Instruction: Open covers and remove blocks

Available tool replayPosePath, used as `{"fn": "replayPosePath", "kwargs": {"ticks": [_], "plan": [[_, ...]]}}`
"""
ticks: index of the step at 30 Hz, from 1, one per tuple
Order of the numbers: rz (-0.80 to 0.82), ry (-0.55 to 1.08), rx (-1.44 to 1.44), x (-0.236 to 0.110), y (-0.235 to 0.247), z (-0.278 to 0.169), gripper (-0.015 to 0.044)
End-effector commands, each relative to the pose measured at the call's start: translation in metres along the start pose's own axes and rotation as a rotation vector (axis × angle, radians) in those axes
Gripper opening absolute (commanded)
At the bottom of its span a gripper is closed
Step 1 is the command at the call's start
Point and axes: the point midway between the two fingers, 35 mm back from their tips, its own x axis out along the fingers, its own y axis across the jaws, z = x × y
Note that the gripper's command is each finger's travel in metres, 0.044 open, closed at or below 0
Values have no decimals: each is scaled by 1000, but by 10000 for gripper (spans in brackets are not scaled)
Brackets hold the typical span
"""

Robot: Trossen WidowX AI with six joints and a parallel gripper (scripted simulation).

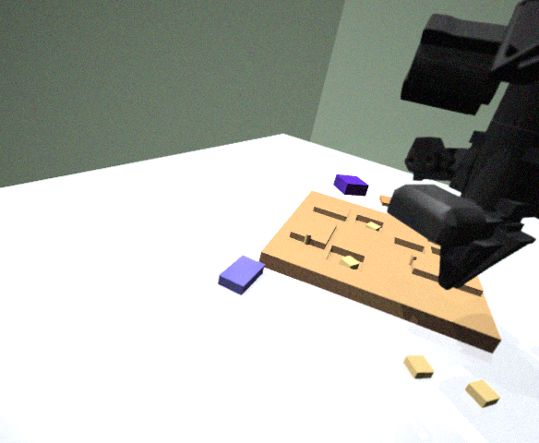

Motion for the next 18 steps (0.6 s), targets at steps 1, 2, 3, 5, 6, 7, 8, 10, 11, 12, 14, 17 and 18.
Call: {"fn": "replayPosePath", "kwargs": {"ticks": [1,2,3,5,6,7,8,10,11,12,14,17,18], "plan": [[5,-3,-30,-2,5,20,0],[5,-3,-37,-3,5,25,0],[5,-3,-43,-3,6,31,0],[4,-4,-56,-3,6,42,0],[4,-4,-62,-3,6,47,0],[4,-4,-69,-2,6,52,0],[4,-4,-75,-2,6,58,0],[5,-4,-88,-2,5,69,0],[5,-4,-94,-2,5,75,0],[5,-4,-101,-1,4,80,0],[6,-4,-114,-1,3,91,0],[7,-3,-133,0,-1,108,0],[7,-3,-139,1,-2,114,0]]}}
